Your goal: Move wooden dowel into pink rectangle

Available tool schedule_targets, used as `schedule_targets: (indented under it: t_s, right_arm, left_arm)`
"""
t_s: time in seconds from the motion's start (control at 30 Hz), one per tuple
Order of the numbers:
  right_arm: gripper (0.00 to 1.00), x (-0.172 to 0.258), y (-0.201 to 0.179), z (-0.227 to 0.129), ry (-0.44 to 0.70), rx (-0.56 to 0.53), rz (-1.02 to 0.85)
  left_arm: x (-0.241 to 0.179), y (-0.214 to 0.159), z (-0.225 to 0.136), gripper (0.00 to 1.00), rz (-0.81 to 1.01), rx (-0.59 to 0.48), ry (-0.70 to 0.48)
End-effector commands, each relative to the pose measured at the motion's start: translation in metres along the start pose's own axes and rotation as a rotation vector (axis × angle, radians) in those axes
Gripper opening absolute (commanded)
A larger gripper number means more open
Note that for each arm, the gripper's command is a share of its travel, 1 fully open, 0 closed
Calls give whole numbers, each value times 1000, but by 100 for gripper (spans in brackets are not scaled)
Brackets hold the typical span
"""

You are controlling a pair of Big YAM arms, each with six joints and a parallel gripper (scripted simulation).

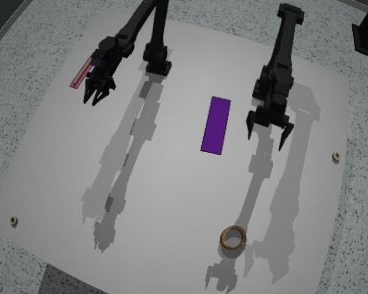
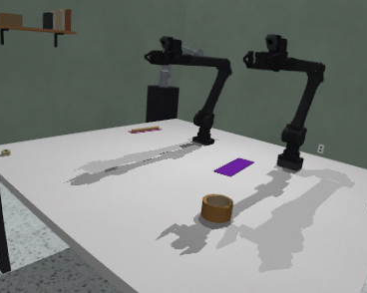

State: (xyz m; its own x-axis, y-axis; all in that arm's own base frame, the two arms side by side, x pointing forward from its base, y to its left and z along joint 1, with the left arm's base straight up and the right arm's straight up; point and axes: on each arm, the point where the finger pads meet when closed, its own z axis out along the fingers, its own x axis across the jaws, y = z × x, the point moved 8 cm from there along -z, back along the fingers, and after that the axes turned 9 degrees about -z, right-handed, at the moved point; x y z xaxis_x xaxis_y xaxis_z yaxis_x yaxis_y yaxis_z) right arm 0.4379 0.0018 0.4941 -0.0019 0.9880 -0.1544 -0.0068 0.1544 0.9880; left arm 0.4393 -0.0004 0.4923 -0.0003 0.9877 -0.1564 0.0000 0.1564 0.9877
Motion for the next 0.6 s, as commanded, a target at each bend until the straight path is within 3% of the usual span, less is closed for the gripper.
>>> schedule_targets:
  t_s: [0.0, 0.57]
  right_arm:
    - [35, -9, 32, 4, -14, -49, -14]
    - [35, -6, 34, 5, -8, -58, -14]
  left_arm:
    - [0, 24, 3, 100, 16, -54, -3]
    - [0, 24, 3, 100, 16, -54, -3]
